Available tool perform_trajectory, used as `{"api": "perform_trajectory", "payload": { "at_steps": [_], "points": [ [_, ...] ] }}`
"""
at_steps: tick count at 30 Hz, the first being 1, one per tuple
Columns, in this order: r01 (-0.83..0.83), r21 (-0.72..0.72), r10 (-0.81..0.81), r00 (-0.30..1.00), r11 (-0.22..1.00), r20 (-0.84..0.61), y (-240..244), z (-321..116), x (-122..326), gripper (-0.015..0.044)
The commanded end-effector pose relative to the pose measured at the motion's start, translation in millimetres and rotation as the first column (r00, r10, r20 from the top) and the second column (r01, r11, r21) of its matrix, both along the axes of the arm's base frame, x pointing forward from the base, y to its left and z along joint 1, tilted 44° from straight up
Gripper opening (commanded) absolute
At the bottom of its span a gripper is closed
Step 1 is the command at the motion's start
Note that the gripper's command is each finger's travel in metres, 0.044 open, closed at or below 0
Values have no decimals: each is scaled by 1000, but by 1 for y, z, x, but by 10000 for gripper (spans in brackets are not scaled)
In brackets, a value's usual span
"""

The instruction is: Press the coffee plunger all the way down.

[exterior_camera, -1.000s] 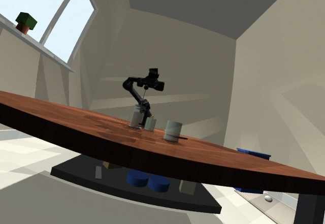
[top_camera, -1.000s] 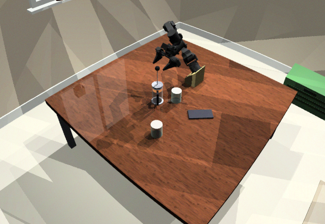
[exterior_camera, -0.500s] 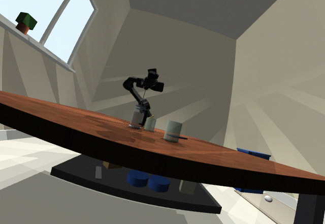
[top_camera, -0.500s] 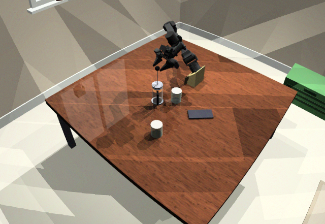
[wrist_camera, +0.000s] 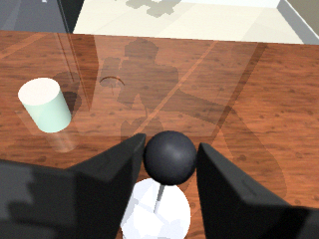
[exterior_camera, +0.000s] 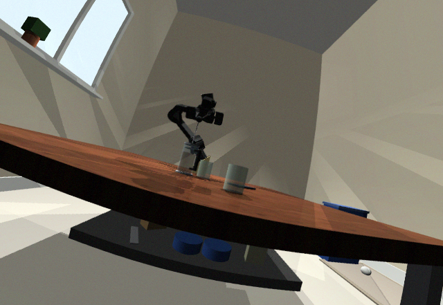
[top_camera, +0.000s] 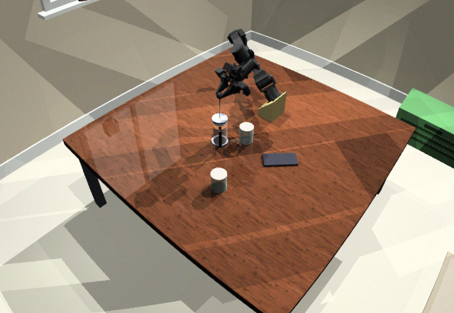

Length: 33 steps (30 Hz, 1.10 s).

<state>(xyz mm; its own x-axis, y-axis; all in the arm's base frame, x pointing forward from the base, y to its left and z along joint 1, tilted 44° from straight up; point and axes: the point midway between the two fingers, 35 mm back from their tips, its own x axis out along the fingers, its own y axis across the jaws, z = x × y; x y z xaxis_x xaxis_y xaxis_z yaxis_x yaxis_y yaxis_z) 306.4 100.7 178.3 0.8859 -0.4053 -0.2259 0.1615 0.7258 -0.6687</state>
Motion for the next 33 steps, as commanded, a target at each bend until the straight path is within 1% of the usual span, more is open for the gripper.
{"api": "perform_trajectory", "payload": {
  "at_steps": [1,33],
  "points": [
    [-2,-3,2,1000,1000,-2,-1,-1,1,113],
    [0,3,0,1000,1000,-9,-31,-42,13,113]
  ]
}}
